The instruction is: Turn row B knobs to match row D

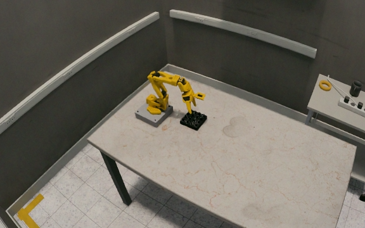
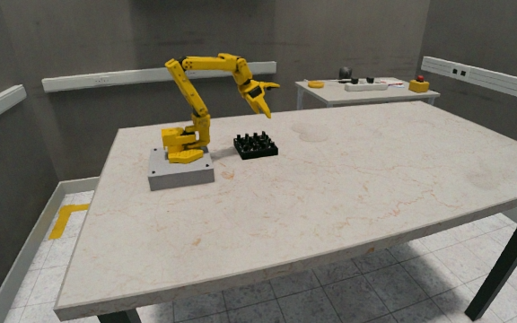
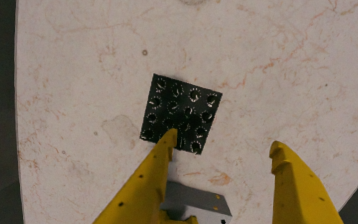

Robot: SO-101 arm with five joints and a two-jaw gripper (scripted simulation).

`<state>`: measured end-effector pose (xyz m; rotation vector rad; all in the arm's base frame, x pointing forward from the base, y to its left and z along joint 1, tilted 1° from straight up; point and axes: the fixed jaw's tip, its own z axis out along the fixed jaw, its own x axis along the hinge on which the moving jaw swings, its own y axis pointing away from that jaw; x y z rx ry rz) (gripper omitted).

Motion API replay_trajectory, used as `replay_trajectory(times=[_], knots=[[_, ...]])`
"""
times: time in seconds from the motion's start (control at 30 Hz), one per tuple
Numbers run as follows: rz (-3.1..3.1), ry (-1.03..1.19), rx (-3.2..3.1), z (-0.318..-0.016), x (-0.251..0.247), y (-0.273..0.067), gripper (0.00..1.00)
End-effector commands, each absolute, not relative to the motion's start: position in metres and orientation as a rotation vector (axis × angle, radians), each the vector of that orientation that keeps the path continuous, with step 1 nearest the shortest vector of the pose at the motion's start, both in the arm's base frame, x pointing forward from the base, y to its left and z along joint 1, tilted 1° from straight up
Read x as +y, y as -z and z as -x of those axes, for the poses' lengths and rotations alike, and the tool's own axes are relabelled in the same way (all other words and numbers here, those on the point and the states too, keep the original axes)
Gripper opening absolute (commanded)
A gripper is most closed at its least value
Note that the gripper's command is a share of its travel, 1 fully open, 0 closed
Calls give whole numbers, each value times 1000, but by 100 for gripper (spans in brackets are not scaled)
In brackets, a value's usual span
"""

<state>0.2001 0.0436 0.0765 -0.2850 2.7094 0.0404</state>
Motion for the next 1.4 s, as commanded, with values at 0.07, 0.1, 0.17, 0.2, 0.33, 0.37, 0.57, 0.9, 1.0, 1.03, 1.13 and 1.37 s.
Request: replay_trajectory(times=[0.07,0.1,0.17,0.2,0.33,0.37,0.57,0.9,1.0,1.03,1.13,1.37], knots=[[281,-51,2678,-207,47,-80,40],[280,-51,2676,-208,47,-80,40],[280,-51,2673,-208,47,-80,40],[280,-51,2673,-208,47,-80,40],[280,-51,2673,-209,47,-80,40],[280,-51,2673,-209,47,-80,40],[280,-51,2673,-209,47,-80,40],[280,-51,2673,-209,47,-80,40],[280,-51,2673,-209,47,-80,40],[280,-51,2673,-209,47,-80,40],[280,-51,2673,-209,47,-80,40],[280,-51,2673,-209,47,-80,40]])
